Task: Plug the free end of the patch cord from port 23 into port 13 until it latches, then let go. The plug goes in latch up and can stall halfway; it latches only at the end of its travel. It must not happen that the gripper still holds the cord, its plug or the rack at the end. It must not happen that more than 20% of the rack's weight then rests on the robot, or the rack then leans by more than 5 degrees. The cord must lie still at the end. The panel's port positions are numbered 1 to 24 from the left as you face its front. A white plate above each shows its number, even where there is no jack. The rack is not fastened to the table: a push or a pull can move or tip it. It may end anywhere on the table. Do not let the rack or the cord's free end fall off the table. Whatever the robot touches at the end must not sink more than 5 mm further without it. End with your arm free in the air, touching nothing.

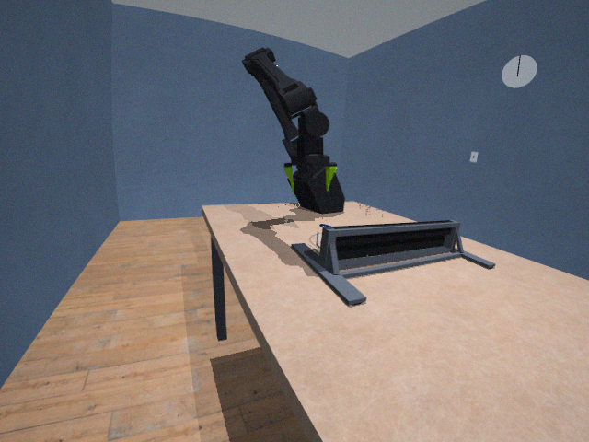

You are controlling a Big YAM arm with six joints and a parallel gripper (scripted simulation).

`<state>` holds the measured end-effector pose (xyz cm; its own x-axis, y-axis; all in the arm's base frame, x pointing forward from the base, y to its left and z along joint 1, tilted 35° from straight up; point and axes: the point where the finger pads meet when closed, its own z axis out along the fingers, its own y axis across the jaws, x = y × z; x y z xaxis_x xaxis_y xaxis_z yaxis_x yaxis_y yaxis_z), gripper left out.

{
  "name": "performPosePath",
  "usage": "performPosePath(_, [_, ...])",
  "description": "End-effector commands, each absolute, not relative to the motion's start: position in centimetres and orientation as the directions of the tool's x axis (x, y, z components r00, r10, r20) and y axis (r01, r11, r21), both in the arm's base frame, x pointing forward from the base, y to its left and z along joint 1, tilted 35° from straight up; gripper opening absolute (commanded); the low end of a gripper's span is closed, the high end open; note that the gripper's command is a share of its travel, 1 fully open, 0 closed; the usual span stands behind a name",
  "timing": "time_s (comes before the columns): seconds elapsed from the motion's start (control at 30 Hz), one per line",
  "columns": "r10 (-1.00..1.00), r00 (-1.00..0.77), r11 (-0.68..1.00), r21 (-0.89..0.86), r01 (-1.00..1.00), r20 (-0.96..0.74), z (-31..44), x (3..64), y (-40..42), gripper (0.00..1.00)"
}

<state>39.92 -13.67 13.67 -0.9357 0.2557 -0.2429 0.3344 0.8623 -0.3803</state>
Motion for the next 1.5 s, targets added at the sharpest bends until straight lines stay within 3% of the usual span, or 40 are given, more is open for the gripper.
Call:
performPosePath(0.0, [0.108, -0.978, 0.895, -0.411, 0.174, -0.180, 11.6, 41.1, -11.3, 1.00])
performPosePath(0.67, [-0.395, -0.914, 0.801, -0.452, -0.392, 0.092, 2.4, 43.3, -1.2, 1.00])
performPosePath(1.03, [-0.673, -0.684, 0.564, -0.403, -0.721, 0.281, -4.2, 42.1, 5.7, 1.00])
performPosePath(1.23, [-0.739, -0.582, 0.463, -0.373, -0.804, 0.338, -6.3, 41.2, 7.7, 1.00])
performPosePath(1.47, [-0.826, -0.345, 0.231, -0.291, -0.928, 0.445, -10.6, 38.8, 11.5, 1.00])
